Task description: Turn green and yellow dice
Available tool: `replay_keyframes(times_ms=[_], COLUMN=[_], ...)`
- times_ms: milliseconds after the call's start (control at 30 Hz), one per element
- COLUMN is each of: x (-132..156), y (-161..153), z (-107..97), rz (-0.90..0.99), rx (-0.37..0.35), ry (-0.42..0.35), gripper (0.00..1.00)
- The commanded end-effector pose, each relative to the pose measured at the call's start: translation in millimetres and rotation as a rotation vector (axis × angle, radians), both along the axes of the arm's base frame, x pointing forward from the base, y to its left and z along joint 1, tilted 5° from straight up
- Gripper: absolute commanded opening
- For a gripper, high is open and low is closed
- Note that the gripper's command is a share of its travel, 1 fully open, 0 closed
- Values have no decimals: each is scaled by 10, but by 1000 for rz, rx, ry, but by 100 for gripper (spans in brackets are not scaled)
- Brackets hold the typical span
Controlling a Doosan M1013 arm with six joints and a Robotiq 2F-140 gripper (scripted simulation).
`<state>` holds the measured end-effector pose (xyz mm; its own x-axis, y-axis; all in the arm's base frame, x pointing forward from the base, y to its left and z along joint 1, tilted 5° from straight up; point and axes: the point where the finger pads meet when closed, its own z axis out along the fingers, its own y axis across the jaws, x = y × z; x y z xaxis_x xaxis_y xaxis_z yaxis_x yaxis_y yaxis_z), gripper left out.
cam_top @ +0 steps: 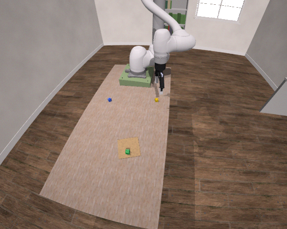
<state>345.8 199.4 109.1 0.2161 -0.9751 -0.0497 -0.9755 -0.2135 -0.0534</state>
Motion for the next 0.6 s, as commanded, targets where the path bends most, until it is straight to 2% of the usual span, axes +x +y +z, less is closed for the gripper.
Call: replay_keyframes(times_ms=[0, 133, 200, 267, 567], x=[1, 2, 2, 3, 3], y=[-8, -14, -14, -19, -32], z=[-35, -63, -63, -89, -148], rz=[174, 305, 305, 428, 710], rx=[4, -1, -1, -6, -17], ry=[-7, -15, -15, -23, -42], gripper=[100, 100, 100, 100, 100])
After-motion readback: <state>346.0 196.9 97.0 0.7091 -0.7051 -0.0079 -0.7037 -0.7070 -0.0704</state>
